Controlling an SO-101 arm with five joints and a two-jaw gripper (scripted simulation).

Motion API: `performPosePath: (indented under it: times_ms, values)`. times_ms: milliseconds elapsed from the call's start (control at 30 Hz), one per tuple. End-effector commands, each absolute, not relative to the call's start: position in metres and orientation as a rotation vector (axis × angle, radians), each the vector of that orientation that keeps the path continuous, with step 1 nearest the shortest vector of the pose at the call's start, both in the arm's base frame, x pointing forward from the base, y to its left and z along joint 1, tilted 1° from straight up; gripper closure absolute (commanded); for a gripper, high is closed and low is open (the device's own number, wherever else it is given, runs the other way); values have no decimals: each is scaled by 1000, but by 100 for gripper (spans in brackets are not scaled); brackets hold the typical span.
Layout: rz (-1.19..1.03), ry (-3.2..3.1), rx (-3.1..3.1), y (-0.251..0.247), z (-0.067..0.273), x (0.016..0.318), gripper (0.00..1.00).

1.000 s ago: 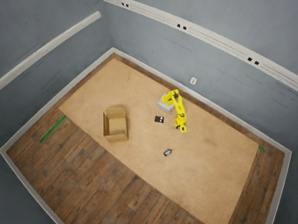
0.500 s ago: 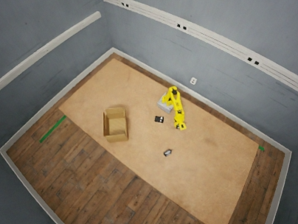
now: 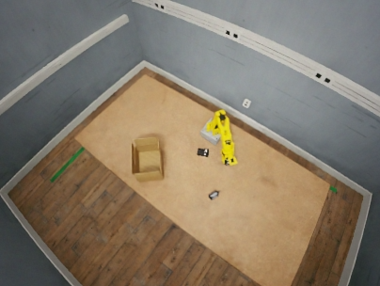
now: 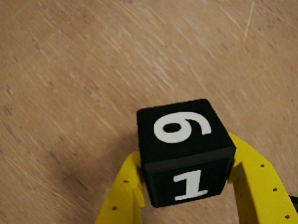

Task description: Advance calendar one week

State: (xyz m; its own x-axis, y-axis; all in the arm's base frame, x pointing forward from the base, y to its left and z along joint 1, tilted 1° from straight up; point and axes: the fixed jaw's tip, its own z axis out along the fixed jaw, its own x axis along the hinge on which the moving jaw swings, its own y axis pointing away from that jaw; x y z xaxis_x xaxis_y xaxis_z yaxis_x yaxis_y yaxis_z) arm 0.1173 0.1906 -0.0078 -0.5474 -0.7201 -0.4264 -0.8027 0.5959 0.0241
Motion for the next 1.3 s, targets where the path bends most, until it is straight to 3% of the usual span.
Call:
performPosePath:
  times_ms: [0, 1267]
  values:
    - [365, 2357, -1196, 193, -7, 119, 100]
    - [515, 2069, -1078, 196, -7, 122, 100]
